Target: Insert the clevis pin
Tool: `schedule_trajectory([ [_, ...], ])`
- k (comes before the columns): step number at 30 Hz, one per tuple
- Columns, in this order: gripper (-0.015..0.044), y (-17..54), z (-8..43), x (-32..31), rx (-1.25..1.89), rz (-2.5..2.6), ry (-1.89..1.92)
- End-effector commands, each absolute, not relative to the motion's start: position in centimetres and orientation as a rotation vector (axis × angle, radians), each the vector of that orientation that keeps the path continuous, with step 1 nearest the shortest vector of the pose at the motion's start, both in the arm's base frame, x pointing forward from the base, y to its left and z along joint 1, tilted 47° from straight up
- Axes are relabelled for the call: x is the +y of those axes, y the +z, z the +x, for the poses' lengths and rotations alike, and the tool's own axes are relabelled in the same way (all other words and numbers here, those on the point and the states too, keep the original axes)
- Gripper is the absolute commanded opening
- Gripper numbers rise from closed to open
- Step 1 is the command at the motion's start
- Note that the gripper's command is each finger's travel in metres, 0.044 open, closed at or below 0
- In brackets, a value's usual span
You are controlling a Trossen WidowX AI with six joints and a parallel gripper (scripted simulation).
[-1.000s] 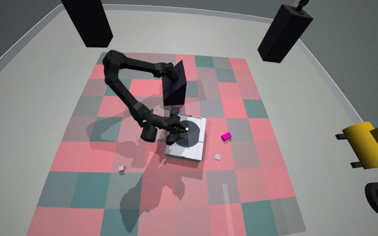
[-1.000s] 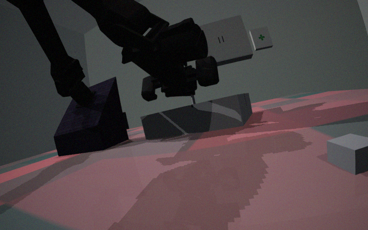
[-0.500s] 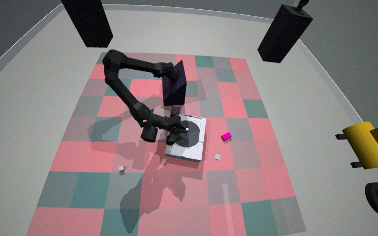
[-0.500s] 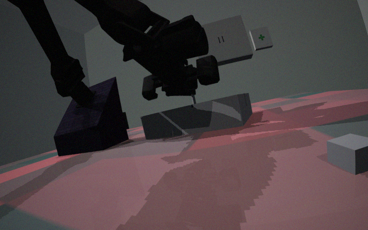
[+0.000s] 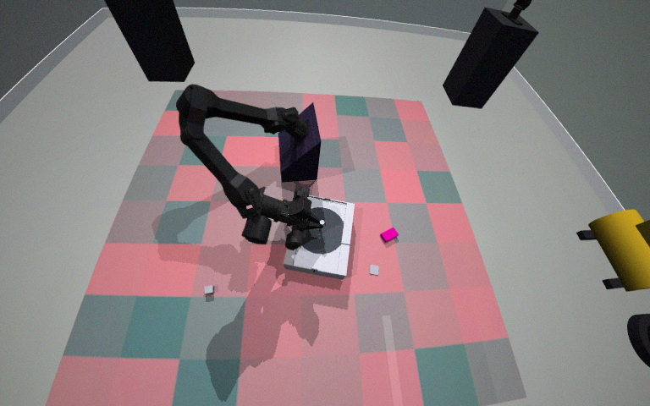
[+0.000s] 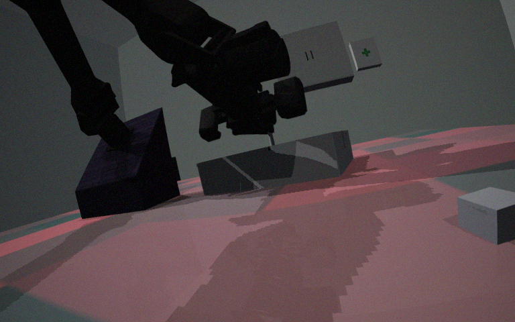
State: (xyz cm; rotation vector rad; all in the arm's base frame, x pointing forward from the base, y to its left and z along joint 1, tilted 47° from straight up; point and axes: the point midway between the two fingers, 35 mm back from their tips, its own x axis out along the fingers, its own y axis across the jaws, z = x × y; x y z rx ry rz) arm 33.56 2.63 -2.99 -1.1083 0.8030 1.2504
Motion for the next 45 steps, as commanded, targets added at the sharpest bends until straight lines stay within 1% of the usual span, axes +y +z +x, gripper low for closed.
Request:
schedule_trajectory([
  [1,0.0000,-3.04,33.51,2.59,0.789,-1.112,1.255],
  [45,0.0000,-3.13,34.10,2.68,0.800,-1.091,1.254],
])
